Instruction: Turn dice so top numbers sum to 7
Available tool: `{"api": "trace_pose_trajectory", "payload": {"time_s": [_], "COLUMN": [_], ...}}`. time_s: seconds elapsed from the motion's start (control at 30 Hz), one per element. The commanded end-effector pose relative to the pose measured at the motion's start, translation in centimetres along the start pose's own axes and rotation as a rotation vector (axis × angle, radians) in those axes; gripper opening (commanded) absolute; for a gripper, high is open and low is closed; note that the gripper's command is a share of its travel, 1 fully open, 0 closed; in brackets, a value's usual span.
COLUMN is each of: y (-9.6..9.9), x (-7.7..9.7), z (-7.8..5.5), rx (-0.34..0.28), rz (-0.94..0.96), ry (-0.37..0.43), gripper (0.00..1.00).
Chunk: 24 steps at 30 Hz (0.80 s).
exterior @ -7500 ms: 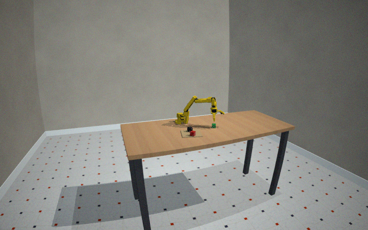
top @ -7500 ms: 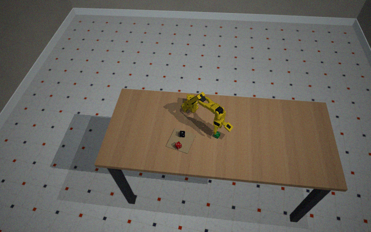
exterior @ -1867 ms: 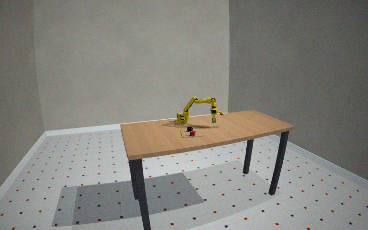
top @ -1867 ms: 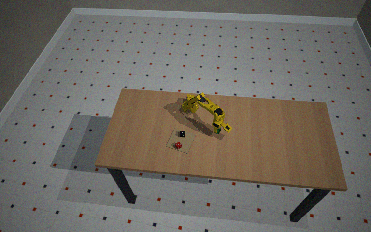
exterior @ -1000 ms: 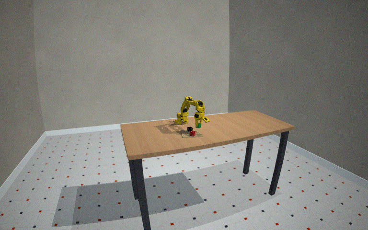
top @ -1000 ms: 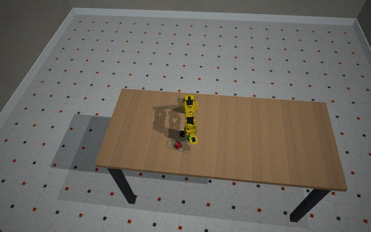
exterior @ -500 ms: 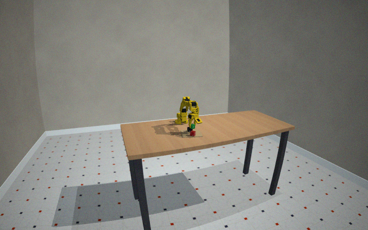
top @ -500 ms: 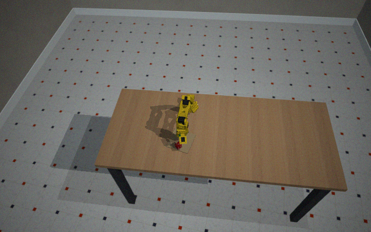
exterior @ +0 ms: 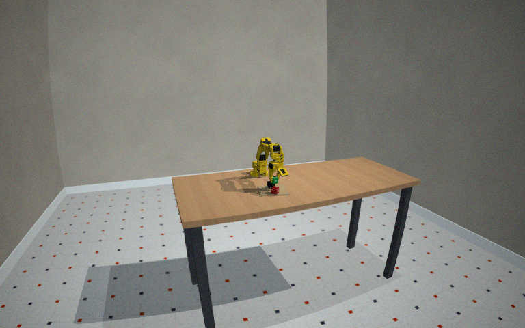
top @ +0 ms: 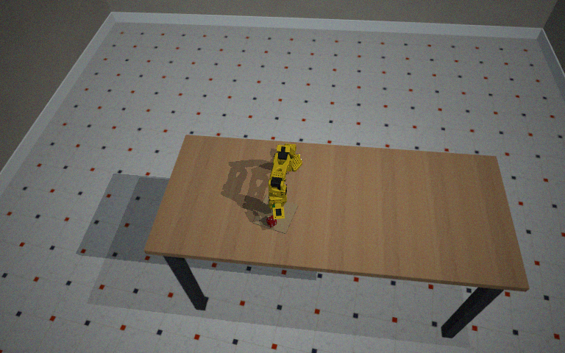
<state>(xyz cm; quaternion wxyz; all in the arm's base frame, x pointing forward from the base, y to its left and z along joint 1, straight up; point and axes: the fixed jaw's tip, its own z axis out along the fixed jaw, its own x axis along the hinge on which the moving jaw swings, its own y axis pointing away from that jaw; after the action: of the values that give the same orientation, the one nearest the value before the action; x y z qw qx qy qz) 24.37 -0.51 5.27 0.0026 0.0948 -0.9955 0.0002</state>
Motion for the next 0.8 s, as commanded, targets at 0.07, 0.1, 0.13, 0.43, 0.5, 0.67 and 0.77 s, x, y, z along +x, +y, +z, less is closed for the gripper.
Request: {"api": "trace_pose_trajectory", "payload": {"time_s": [0.07,0.1,0.13,0.43,0.5,0.67,0.77], "y": [-0.83,-0.83,-0.83,-0.83,-0.83,-0.83,-0.8], "x": [-0.03,-0.03,-0.03,-0.03,-0.03,-0.02,0.1], "z": [-1.88,-1.88,-1.88,-1.88,-1.88,-1.87,-1.75], "rx": [0.016,0.016,0.016,0.016,0.016,0.016,0.014], "rz": [0.058,0.058,0.058,0.058,0.058,0.058,0.058], "ry": [-0.07,-0.07,-0.07,-0.07,-0.07,-0.07,-0.061], "gripper": [0.0,0.0,0.0,0.0,0.0,0.0,0.0]}}
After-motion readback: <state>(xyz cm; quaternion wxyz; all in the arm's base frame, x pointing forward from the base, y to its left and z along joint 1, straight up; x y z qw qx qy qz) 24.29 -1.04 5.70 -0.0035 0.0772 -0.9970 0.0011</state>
